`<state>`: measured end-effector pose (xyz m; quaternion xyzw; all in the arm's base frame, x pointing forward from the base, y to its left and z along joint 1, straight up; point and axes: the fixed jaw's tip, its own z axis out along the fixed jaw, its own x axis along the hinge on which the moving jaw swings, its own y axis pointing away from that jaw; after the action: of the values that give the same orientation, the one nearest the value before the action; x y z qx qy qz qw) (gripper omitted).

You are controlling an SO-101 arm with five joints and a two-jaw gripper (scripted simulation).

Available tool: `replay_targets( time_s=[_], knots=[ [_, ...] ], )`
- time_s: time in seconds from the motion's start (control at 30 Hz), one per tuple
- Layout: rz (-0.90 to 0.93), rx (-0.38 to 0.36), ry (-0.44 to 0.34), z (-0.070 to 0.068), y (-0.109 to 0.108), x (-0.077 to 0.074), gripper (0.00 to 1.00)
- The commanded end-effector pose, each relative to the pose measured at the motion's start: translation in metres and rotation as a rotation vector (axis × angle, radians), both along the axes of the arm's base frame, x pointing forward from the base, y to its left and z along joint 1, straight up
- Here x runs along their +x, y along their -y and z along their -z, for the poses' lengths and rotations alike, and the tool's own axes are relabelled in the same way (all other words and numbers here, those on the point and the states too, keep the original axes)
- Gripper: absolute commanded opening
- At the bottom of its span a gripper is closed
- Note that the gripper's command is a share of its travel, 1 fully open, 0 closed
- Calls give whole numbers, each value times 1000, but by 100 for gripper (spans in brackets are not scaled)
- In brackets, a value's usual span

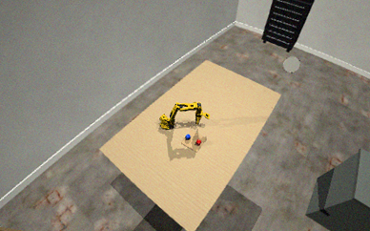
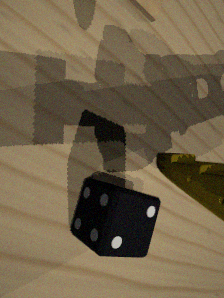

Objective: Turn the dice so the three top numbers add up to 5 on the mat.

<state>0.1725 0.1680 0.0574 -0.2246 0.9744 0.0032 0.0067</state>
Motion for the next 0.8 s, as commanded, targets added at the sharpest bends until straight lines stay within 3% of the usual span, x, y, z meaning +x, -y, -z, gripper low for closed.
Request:
replay_targets(
  time_s=[0.0, 0.43, 0.77],
  knots=[
    [60, 30, 25, -9, -14, -2, 35],
    [227, 45, 18, -5, -44, -21, 35],
    [278, 50, 16, -3, -53, -28, 35]
  ],
)
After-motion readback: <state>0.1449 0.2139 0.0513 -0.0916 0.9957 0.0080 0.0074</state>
